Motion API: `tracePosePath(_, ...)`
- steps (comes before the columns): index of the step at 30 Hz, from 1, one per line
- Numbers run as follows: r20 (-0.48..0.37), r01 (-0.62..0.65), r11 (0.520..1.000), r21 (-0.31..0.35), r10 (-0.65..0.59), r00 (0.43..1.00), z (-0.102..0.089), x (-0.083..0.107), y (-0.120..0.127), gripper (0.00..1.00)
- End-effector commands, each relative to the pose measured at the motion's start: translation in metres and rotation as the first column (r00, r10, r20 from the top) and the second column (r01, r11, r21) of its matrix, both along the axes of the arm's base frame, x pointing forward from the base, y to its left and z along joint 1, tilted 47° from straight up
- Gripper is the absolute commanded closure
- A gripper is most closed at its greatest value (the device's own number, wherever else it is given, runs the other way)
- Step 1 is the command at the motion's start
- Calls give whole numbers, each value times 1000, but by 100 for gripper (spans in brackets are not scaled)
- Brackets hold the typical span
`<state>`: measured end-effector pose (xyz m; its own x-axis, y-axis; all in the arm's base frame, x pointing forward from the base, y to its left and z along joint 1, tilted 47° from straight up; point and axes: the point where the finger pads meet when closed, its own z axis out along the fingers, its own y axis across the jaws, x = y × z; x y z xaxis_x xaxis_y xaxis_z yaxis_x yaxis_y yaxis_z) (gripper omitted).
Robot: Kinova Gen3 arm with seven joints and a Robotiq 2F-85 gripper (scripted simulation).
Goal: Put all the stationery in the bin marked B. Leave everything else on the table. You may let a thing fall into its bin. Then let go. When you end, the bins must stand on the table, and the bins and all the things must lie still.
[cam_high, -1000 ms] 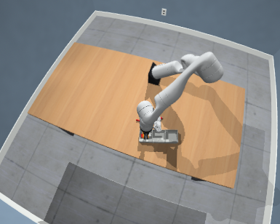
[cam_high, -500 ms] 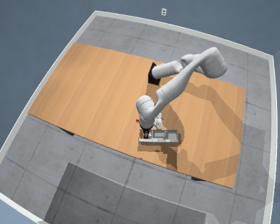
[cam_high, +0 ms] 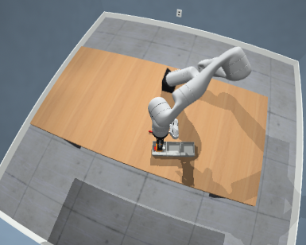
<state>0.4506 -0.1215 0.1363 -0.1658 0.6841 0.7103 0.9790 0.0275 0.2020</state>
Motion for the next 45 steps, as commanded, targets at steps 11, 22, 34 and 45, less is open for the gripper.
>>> tracePosePath(11,5,3,1000,-5,-3,1000,19,-3,-22,0)
tracePosePath(22,5,3,1000,-5,-3,1000,19,-3,-22,0)
tracePosePath(34,5,3,1000,-5,-3,1000,19,-3,-22,0)
tracePosePath(45,5,3,1000,-5,-3,1000,19,-3,-22,0)
